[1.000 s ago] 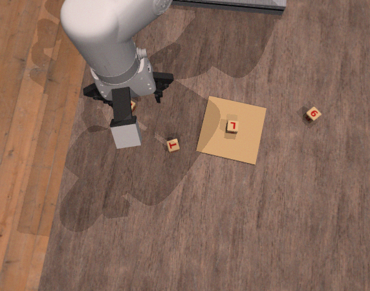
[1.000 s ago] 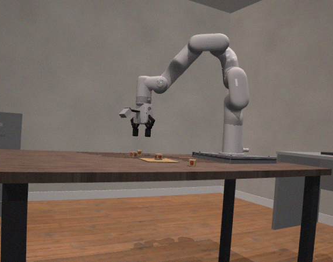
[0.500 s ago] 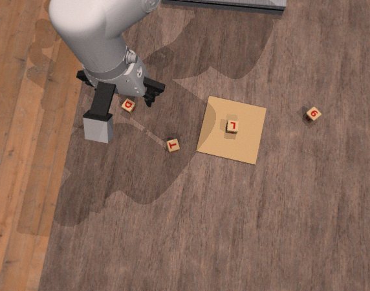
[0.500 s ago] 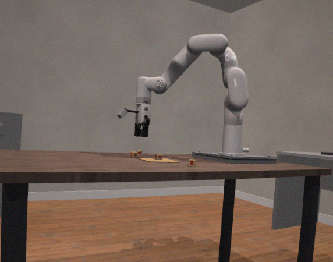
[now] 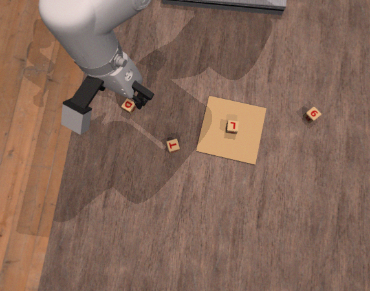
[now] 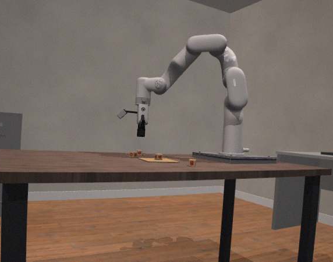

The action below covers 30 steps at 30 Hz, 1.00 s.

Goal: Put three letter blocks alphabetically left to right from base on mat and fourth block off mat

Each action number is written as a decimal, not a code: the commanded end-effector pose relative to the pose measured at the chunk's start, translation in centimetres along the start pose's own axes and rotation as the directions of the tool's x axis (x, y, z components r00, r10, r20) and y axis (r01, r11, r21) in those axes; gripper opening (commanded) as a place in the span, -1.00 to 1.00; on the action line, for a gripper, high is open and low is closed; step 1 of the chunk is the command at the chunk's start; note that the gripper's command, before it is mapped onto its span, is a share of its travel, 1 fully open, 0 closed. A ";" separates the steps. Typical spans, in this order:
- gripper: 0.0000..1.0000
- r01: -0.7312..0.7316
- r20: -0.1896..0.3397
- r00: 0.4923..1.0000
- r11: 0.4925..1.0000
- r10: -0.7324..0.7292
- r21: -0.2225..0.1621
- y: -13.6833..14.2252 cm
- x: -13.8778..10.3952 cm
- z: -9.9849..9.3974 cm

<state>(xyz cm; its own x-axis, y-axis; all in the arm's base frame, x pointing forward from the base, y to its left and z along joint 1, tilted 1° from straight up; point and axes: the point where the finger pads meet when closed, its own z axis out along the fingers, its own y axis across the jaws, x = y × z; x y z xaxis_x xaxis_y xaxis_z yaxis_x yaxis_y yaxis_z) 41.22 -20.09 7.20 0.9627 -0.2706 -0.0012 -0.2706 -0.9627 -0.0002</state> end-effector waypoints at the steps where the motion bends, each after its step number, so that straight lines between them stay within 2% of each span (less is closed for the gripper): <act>1: 1.00 -0.065 -0.004 0.998 0.998 0.065 0.000 0.3 0.1 -0.1; 9: 1.00 -0.075 -0.004 0.997 0.997 0.075 0.000 0.4 0.1 -0.1; 10: 0.26 -0.075 -0.004 0.997 0.997 0.075 0.000 0.4 0.1 -0.1; 30: 0.26 -0.075 -0.004 0.997 0.997 0.075 0.000 0.4 0.1 -0.1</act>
<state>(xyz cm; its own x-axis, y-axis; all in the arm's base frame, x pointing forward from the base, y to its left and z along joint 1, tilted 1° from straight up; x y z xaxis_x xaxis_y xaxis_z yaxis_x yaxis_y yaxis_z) 41.12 -20.44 7.18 0.9397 -0.3419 -0.0012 -0.3419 -0.9397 -0.0001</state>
